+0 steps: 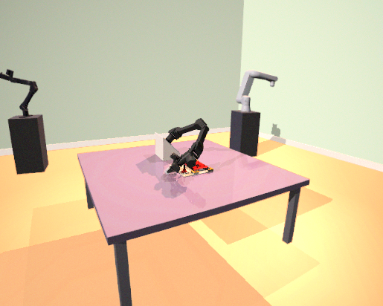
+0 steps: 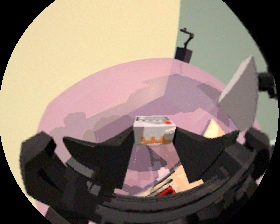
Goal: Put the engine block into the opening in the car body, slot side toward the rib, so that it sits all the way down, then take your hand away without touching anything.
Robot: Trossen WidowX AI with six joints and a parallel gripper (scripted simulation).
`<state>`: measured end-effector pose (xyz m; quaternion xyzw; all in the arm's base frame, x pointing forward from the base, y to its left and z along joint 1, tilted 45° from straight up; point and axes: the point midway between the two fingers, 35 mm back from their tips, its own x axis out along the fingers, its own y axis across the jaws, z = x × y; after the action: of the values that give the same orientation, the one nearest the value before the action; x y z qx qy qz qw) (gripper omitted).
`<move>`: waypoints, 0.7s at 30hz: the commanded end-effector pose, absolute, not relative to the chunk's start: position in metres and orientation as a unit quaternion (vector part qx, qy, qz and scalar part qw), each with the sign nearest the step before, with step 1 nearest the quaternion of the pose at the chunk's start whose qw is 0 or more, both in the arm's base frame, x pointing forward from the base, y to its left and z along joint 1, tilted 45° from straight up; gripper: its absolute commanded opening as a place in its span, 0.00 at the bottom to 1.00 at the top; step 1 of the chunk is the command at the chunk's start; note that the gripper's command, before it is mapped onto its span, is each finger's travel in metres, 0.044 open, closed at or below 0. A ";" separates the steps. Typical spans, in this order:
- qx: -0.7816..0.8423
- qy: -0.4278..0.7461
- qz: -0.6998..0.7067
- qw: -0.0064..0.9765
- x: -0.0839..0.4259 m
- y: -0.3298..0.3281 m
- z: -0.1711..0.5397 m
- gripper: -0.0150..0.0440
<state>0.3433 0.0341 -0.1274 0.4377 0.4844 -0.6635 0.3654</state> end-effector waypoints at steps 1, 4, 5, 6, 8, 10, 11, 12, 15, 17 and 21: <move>0.438 0.484 -0.663 0.366 0.343 0.034 -0.127 0.57; 0.438 0.484 -0.663 0.366 0.343 0.034 -0.127 0.70; 0.438 0.484 -0.663 0.366 0.343 0.034 -0.127 0.74; 0.438 0.484 -0.663 0.366 0.343 0.034 -0.127 0.79; 0.438 0.484 -0.663 0.366 0.343 0.034 -0.127 0.88; 0.438 0.484 -0.663 0.366 0.343 0.034 -0.127 0.97; 0.438 0.484 -0.663 0.366 0.343 0.034 -0.127 1.00; 0.438 0.484 -0.663 0.366 0.343 0.034 -0.127 1.00; 0.438 0.484 -0.663 0.366 0.343 0.034 -0.127 1.00; 0.439 0.485 -0.662 0.365 0.344 0.034 -0.125 1.00; 0.440 0.486 -0.661 0.365 0.349 0.033 -0.110 1.00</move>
<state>0.3423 0.0329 -0.1222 0.4348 0.4853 -0.6663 0.3626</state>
